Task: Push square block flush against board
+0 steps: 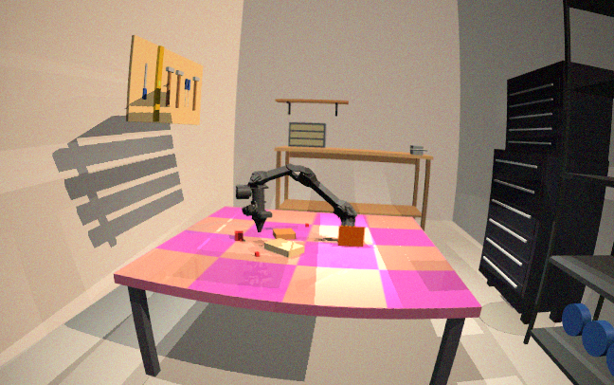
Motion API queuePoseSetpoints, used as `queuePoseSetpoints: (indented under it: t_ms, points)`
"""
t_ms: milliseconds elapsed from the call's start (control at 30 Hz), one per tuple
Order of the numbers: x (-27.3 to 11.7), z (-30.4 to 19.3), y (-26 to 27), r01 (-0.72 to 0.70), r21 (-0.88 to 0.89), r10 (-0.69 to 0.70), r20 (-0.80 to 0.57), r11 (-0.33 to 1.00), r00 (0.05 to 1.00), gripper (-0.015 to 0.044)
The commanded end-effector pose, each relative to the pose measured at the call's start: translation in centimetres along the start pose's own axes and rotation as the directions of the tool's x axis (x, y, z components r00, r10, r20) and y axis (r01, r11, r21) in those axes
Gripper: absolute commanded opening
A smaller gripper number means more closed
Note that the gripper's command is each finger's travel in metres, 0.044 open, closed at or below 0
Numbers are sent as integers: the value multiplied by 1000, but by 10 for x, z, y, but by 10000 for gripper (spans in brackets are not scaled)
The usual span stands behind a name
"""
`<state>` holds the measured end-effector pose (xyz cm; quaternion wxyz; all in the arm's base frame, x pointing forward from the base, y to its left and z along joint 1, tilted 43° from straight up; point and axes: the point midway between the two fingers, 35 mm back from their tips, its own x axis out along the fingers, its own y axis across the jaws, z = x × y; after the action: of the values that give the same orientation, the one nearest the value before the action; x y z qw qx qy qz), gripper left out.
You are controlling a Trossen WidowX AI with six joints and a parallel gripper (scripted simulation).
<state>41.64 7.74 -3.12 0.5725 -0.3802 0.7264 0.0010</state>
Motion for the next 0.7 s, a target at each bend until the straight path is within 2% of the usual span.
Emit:
queuePoseSetpoints:
  t_ms: [0, 300, 567, 667]
  points:
    - [0, 12, 28, 46, -94, -46, -3, 995, 999, 0]
    - [11, 27, 105, 147, -316, -164, -28, 937, 986, 0]
    - [14, 28, 106, 149, -321, -167, -28, 935, 986, 0]
    - [46, 27, 100, 150, -320, -168, -28, 935, 985, 0]
